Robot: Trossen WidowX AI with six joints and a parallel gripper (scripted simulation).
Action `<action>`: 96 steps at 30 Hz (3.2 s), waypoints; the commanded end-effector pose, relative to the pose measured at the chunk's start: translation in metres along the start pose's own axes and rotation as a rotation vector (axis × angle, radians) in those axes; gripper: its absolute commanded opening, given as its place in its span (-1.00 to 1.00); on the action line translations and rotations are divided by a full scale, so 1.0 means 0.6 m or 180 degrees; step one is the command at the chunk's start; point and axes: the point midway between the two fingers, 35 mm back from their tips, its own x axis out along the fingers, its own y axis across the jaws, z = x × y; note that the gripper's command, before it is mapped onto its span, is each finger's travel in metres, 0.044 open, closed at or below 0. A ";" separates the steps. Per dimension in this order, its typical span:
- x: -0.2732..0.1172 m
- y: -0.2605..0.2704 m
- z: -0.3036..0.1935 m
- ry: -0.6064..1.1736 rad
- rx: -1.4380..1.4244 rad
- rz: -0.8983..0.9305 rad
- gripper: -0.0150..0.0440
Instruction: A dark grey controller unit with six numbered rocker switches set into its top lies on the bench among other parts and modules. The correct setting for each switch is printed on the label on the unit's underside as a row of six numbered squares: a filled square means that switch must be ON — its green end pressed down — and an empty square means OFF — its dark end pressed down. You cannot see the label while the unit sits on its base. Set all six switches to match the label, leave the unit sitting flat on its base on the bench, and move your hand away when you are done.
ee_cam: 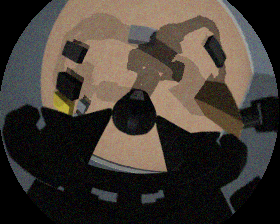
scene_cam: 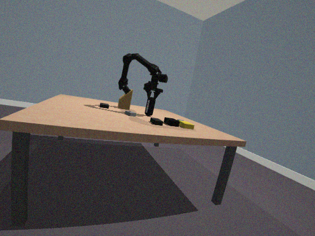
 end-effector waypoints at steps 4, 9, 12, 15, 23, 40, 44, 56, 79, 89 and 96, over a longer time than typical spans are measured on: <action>0.007 -0.002 0.014 -0.0035 -0.0007 -0.0018 0.65; 0.008 -0.002 0.020 -0.0036 -0.0007 -0.0018 0.65; 0.008 -0.002 0.024 -0.0037 -0.0007 -0.0018 0.65; 0.009 -0.002 0.029 -0.0037 -0.0006 -0.0019 0.65; 0.011 -0.002 0.039 -0.0039 -0.0006 -0.0019 0.65; 0.016 -0.002 0.062 -0.0042 -0.0006 -0.0021 0.65; 0.017 -0.002 0.068 -0.0043 -0.0006 -0.0021 0.65; 0.022 -0.002 0.083 -0.0046 -0.0006 -0.0022 0.65; 0.033 -0.003 0.112 -0.0050 -0.0006 -0.0024 0.65; 0.038 -0.003 0.124 -0.0052 -0.0006 -0.0025 0.65; 0.043 -0.003 0.132 -0.0053 -0.0005 -0.0025 0.65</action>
